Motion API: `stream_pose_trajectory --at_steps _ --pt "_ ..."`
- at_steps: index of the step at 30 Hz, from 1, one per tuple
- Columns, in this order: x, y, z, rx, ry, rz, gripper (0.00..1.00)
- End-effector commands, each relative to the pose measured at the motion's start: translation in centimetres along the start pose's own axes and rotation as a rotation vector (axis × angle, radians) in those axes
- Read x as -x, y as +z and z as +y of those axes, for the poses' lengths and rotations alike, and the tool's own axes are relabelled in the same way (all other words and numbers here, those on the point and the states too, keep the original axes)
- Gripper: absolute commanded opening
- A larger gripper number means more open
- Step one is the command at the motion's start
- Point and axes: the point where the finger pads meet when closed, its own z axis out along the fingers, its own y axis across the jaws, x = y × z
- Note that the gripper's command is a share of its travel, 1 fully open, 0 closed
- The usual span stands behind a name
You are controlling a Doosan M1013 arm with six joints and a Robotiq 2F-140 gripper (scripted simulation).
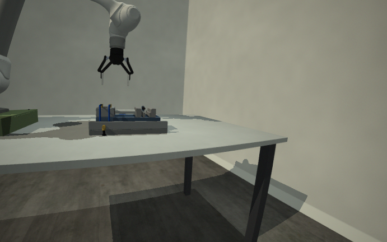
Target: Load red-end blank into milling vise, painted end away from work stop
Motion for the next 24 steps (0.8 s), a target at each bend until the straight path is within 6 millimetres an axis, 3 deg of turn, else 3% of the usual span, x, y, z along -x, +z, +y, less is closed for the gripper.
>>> stream_pose_trajectory --at_steps 1,12,24 --pt "-0.4 -0.7 0.0 0.000 0.000 0.000 1.00" --pt "-1.9 -3.3 0.0 0.000 0.000 0.000 1.00" --pt "-4.2 -7.5 0.1 0.000 0.000 0.000 1.00"
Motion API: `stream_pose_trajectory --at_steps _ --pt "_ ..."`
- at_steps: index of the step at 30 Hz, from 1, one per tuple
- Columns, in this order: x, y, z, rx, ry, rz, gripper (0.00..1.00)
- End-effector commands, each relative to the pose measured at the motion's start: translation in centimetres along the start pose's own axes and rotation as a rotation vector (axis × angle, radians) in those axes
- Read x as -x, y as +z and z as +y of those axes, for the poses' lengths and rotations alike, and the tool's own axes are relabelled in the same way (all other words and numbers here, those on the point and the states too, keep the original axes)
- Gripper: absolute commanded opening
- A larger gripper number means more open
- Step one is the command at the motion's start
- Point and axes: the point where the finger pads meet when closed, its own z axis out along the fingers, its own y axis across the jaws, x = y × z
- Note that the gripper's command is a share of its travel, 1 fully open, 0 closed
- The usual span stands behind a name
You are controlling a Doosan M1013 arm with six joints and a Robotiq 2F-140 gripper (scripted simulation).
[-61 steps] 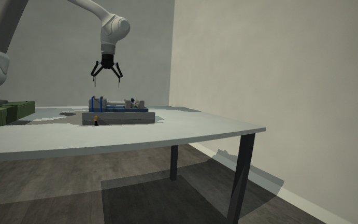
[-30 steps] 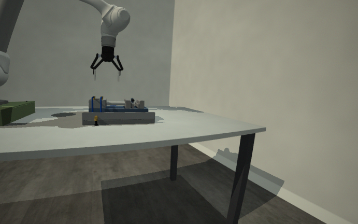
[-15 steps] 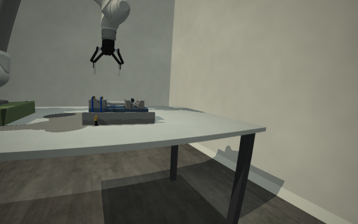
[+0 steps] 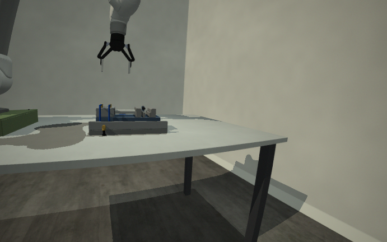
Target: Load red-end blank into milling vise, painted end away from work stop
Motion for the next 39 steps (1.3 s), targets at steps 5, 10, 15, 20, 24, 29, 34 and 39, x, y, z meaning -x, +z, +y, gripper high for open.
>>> stream_pose_trajectory --at_steps 5,10,15,20,24,29,34,39 --pt "-0.9 -1.6 0.0 0.000 0.000 0.000 1.00" --pt "-1.6 -2.8 0.0 0.000 0.000 0.000 1.00" --pt "-2.3 -4.2 0.0 0.000 0.000 0.000 1.00" --pt "-3.1 -5.5 0.1 0.000 0.000 0.000 1.00" --pt "-3.0 -5.3 0.1 0.000 0.000 0.000 1.00" --pt "-2.9 -5.1 0.1 0.000 0.000 0.000 1.00" --pt "-2.7 -4.8 0.0 0.000 0.000 0.000 1.00" --pt "-2.6 -4.6 0.0 0.000 0.000 0.000 1.00"
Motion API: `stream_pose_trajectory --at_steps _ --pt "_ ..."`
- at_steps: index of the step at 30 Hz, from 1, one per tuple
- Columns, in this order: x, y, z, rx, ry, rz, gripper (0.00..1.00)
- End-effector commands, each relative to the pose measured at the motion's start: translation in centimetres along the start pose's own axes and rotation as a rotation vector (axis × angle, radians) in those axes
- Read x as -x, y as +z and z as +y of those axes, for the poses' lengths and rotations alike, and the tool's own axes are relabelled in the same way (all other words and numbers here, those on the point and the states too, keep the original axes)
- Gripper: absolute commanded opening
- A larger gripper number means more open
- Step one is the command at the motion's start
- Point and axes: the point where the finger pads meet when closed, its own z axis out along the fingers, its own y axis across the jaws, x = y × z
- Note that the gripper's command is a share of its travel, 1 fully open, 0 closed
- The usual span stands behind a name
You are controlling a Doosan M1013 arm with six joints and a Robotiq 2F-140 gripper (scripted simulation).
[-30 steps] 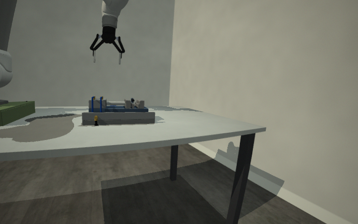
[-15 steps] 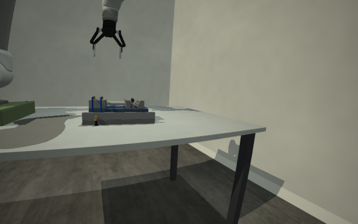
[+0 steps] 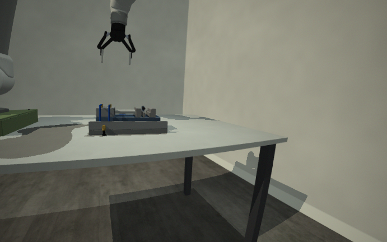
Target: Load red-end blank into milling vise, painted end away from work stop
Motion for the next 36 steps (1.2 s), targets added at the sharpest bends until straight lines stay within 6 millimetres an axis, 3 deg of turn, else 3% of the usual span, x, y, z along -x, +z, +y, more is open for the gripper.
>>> stream_pose_trajectory --at_steps 1,36 --pt "0.01 0.02 0.00 0.000 0.000 0.000 1.00" --pt "0.41 0.71 0.00 0.000 -0.031 0.000 1.00"
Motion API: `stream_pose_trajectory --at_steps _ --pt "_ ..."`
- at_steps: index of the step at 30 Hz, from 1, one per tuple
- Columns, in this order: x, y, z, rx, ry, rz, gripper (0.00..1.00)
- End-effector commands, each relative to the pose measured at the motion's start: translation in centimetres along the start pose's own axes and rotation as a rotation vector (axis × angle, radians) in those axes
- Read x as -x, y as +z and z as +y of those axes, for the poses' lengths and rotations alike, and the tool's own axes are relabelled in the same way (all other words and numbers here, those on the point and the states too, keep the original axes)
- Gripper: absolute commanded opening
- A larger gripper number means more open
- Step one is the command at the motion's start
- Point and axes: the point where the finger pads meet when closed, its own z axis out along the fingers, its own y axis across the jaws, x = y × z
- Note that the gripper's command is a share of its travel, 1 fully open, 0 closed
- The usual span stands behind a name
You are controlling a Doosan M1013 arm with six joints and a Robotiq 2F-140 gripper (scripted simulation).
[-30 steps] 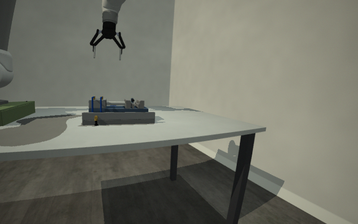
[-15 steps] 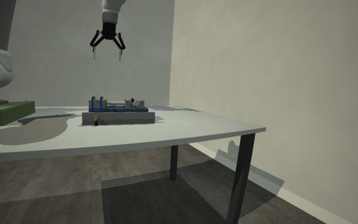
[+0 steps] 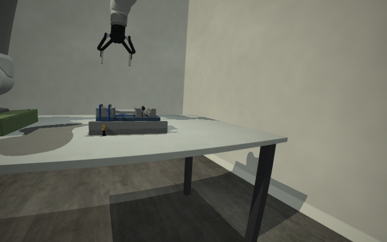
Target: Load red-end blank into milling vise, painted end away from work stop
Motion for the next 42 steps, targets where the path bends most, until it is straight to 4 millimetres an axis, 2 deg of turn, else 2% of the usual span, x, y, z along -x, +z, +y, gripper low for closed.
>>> stream_pose_trajectory --at_steps 1,15,32,33,42 --pt "0.03 0.04 0.00 0.000 -0.038 0.000 1.00" --pt "0.18 0.31 0.00 0.000 -0.222 0.000 1.00" --pt "0.08 0.15 0.00 0.000 0.008 0.000 1.00" --pt "0.08 0.15 0.00 0.000 0.005 -0.001 0.43" --pt "0.08 0.15 0.00 0.000 0.005 -0.001 0.43"
